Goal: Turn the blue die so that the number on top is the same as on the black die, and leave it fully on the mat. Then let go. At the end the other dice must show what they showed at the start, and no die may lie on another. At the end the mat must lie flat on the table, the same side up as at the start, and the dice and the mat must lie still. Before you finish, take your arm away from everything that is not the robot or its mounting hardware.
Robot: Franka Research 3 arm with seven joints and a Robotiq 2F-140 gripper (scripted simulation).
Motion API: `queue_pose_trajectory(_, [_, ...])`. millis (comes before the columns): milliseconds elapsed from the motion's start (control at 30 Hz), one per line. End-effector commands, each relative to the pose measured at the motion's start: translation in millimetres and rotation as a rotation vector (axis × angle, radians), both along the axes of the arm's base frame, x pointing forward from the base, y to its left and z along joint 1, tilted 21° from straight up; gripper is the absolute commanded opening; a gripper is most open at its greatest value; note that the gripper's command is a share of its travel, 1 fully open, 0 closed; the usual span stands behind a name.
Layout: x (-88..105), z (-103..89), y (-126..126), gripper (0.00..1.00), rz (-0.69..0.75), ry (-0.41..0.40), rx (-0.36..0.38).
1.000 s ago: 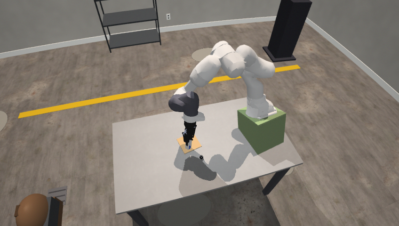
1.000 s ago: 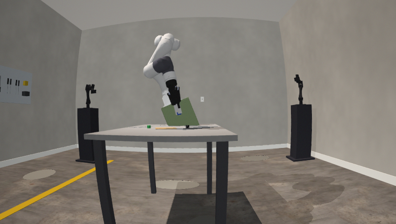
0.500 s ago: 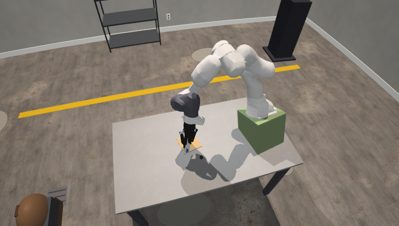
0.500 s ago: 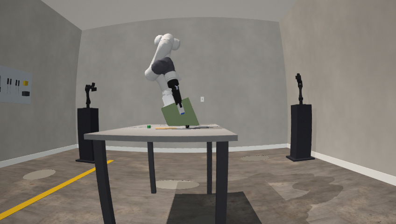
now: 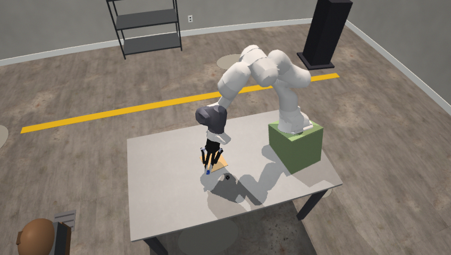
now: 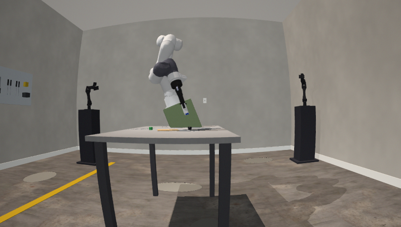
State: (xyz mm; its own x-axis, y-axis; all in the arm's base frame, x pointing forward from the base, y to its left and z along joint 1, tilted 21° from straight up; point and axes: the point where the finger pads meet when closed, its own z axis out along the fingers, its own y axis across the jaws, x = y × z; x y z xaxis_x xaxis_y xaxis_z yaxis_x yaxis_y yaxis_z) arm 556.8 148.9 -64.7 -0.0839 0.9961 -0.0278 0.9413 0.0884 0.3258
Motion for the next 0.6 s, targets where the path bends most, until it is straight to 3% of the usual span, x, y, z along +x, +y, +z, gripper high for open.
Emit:
queue_pose_trajectory(0, [9.0,3.1,3,0.09,-0.160,-0.026,0.062])
queue_pose_trajectory(567, [26.4,8.2,10,0.09,-0.504,-0.079,0.210])
